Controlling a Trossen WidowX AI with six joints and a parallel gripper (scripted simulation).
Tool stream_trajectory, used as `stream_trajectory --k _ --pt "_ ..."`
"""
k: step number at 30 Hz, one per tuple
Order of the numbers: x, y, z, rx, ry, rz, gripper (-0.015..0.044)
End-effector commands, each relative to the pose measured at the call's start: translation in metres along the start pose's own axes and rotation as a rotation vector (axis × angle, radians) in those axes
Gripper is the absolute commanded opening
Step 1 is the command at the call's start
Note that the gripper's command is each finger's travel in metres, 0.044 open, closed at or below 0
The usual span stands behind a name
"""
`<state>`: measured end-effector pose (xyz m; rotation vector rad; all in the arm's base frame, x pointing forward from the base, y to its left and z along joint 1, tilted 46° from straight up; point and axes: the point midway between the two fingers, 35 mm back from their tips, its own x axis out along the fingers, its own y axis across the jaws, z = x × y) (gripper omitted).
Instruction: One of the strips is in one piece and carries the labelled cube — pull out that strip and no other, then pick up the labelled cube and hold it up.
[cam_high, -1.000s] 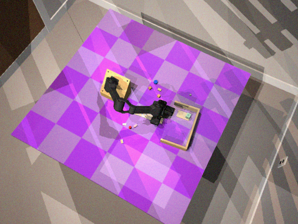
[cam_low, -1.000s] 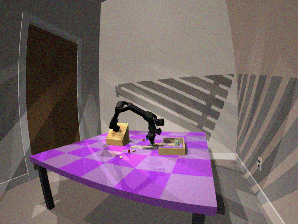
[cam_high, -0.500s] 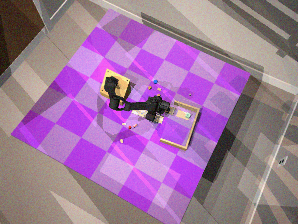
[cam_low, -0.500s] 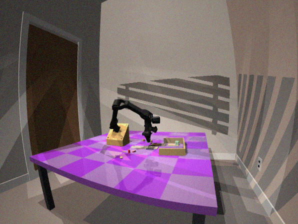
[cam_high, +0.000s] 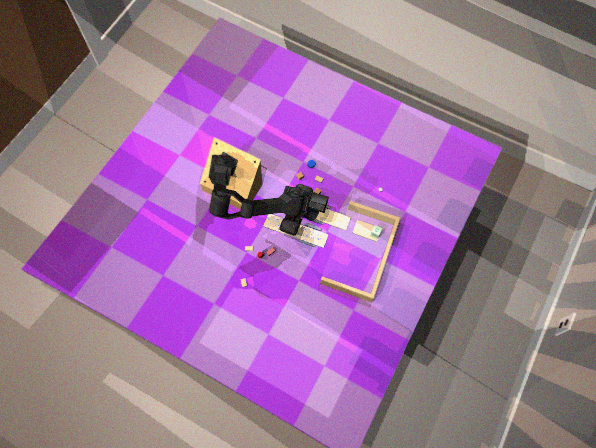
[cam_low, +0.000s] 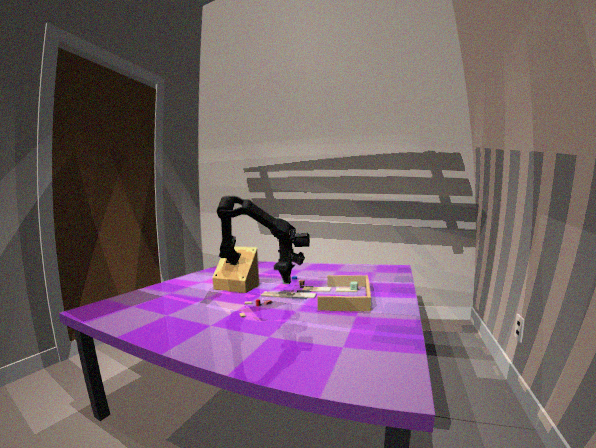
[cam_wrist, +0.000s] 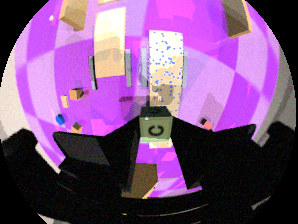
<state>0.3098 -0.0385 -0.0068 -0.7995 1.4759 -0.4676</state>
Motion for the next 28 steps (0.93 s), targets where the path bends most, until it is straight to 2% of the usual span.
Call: stream_trajectory --k 1,7,28 --pt "-0.005 0.003 -0.004 0.005 -0.005 0.004 0.0000" --pt "-0.036 0.003 -0.004 0.005 -0.005 0.005 0.0000" --pt "-0.037 0.003 -0.004 0.005 -0.005 0.005 0.0000"
